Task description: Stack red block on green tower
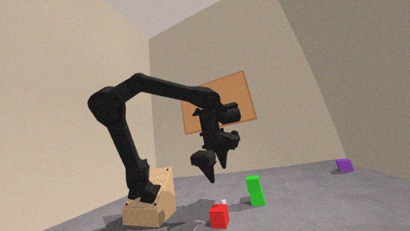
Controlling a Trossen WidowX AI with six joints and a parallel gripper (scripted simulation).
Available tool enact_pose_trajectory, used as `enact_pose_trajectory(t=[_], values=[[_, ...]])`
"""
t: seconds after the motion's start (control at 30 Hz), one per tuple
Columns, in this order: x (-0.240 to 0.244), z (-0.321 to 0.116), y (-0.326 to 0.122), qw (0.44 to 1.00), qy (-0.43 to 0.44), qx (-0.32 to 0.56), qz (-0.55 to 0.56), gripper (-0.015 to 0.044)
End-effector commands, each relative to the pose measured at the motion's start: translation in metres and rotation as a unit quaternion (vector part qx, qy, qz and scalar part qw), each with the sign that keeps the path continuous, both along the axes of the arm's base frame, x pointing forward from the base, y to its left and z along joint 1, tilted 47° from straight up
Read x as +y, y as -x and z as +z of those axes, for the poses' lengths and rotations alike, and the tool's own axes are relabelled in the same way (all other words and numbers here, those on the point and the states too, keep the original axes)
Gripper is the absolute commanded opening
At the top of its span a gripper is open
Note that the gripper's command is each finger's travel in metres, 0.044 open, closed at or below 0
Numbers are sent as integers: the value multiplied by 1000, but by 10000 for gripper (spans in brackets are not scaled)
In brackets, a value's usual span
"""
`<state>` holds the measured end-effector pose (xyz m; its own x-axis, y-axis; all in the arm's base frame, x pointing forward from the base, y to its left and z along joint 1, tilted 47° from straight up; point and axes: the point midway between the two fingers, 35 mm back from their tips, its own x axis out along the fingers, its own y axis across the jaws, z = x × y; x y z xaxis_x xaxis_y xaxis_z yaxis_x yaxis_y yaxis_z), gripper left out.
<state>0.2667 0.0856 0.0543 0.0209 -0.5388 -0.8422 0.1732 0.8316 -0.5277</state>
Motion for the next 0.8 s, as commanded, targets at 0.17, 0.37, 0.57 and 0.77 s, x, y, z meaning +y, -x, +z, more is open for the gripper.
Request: enact_pose_trajectory(t=[0.17,0.37,0.57,0.77], values=[[-20,-1,15,988,120,32,92,440],[-20,-1,15,988,120,32,92,440],[-33,-14,12,988,119,31,93,440],[-61,-42,11,988,121,31,92,440]])
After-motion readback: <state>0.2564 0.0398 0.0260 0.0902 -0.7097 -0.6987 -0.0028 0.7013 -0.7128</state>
